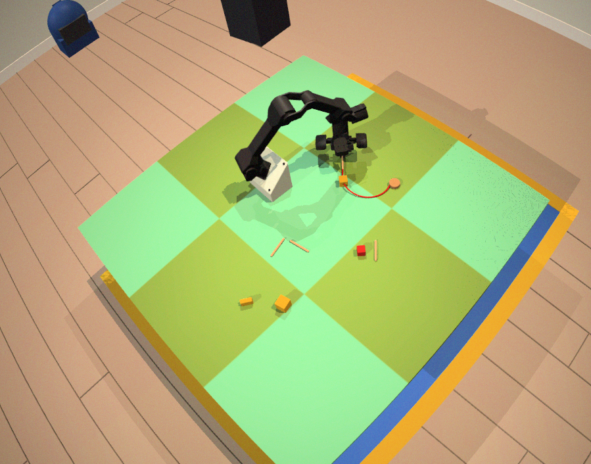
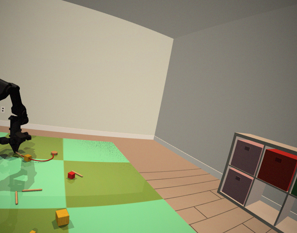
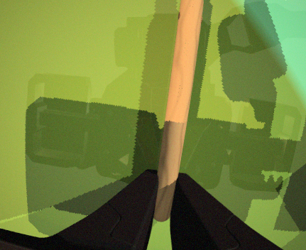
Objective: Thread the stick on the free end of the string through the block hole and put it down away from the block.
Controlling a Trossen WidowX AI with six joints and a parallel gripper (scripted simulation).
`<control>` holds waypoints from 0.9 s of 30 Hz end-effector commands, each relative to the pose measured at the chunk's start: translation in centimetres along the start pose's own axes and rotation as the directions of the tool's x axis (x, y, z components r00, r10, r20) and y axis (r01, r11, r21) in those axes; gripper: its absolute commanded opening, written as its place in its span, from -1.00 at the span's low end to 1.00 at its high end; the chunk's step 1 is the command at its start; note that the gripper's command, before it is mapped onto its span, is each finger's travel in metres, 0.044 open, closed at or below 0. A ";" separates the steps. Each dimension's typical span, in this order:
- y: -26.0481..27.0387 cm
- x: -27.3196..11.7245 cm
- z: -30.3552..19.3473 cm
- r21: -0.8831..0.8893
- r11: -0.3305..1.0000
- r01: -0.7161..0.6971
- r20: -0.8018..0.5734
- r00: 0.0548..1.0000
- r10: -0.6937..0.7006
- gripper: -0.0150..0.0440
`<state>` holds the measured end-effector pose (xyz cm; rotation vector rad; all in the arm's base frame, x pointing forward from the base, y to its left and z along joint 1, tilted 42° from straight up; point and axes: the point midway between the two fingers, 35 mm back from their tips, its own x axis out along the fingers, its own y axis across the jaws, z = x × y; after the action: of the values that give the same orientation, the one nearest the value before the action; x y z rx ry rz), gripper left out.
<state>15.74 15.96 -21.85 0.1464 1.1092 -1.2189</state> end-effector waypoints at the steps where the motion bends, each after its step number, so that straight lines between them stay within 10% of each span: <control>1: 0.0 0.0 0.0 0.000 1.000 -0.001 0.000 1.000 0.001 -0.31; 7: 0.1 -1.0 0.0 0.000 1.000 -0.002 0.000 1.000 0.002 0.22; 15: 0.2 -8.0 0.5 0.000 1.000 -0.006 -0.001 1.000 0.006 0.22; 27: 0.7 -10.6 0.5 0.002 0.999 -0.033 -0.010 0.999 0.033 1.00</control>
<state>17.11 22.06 -14.91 0.1515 1.1076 -1.1997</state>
